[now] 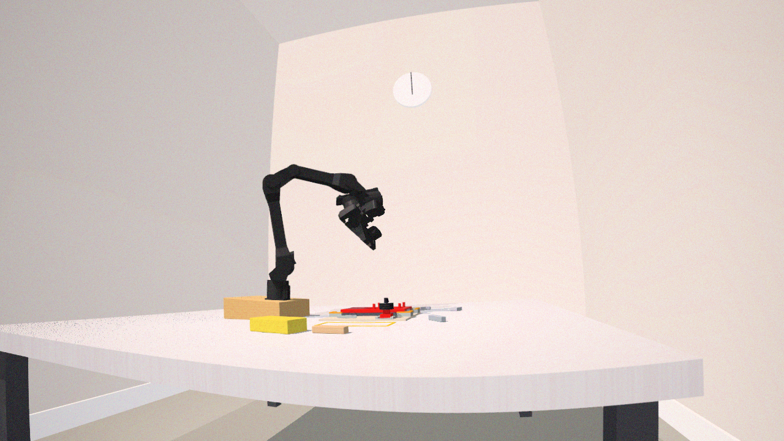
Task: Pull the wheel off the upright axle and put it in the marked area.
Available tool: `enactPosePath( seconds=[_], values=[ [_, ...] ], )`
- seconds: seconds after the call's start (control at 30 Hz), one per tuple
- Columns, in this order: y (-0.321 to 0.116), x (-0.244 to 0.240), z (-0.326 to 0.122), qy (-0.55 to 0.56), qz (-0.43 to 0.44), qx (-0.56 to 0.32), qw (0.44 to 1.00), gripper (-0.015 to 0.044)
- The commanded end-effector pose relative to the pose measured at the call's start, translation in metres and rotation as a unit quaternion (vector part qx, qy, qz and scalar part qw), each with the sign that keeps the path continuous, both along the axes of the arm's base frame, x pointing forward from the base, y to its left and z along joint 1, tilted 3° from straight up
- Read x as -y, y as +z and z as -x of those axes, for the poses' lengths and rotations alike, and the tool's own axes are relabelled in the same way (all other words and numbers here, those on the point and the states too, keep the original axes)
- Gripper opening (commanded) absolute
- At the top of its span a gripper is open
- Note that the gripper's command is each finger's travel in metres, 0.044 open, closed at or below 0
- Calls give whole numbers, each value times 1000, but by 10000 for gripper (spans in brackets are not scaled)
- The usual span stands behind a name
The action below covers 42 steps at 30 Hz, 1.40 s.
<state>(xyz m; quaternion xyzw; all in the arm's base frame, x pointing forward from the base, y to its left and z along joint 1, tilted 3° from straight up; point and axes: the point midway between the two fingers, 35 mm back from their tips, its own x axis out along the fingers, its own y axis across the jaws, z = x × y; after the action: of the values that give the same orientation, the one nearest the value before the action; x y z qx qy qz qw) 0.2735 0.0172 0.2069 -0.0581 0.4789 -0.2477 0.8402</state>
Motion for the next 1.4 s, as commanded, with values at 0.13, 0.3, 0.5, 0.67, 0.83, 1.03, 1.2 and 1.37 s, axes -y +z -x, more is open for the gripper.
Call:
enactPosePath(
  seconds=[0.13,0.3,0.5,0.67,0.83,1.03,1.2,1.37],
  values=[
    [-41,37,-32,17,-74,-132,988,300],
    [-66,68,-48,36,-141,-182,973,300],
    [-92,107,-60,62,-221,-201,952,300],
    [-93,109,-61,63,-224,-201,952,300],
    [-92,106,-68,63,-224,-200,952,300],
    [-93,104,-69,63,-224,-200,952,300],
    [-114,104,-73,63,-224,-200,952,300],
    [-149,105,-75,63,-224,-200,952,300]
  ],
)
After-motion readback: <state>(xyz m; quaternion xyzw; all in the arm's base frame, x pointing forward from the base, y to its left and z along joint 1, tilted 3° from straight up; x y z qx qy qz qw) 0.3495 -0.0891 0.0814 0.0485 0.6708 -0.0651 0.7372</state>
